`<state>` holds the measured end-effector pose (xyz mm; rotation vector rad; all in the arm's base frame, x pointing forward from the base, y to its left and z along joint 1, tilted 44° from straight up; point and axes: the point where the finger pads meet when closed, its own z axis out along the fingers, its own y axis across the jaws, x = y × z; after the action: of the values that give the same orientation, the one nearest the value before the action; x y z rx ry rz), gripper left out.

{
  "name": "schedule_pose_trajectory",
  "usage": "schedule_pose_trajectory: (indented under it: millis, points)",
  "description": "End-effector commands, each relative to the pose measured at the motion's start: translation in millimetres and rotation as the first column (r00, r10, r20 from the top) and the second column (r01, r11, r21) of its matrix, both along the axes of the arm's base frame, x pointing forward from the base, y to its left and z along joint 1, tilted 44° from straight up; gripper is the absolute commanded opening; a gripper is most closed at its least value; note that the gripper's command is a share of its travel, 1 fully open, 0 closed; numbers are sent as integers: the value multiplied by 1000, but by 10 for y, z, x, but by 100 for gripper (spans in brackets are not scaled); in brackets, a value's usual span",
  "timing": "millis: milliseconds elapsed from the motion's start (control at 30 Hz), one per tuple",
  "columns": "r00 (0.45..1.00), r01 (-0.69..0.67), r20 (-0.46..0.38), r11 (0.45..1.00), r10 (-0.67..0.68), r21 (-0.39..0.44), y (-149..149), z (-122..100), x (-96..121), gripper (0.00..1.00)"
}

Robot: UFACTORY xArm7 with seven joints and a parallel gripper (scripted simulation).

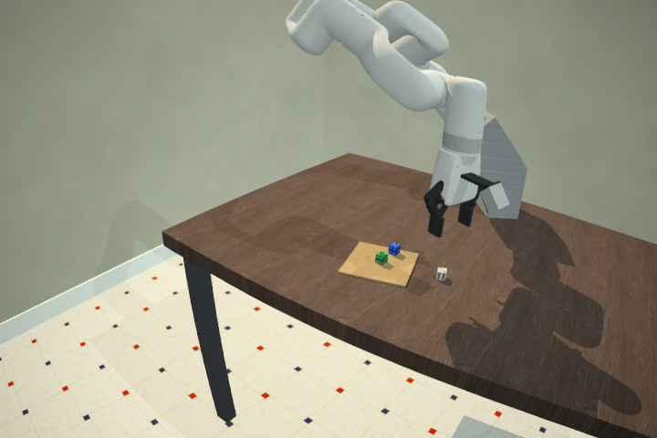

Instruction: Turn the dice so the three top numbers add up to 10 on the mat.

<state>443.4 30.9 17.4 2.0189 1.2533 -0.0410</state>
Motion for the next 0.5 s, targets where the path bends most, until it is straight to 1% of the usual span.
schedule_pose_trajectory:
  millis: [0, 67, 100, 133, 233, 300, 367, 400, 433, 467]
  points:
    - [987, -123, -111, 991, 118, -45, 4, -8, 8, 100]
    - [971, -185, -163, 981, 172, -65, -4, -16, 9, 100]
    - [971, -185, -164, 981, 173, -65, -4, -17, 9, 100]
    - [951, -243, -213, 967, 222, -80, -11, -25, 10, 100]
    - [950, -248, -218, 965, 226, -81, -12, -25, 10, 100]
    - [898, -356, -311, 929, 310, -101, -26, -41, 11, 100]
    - [887, -375, -328, 921, 324, -103, -28, -43, 11, 100]
    - [854, -427, -374, 898, 362, -108, -35, -51, 12, 100]
    - [847, -437, -383, 893, 368, -109, -36, -52, 12, 100]
    - [816, -480, -421, 870, 397, -110, -42, -59, 12, 100]
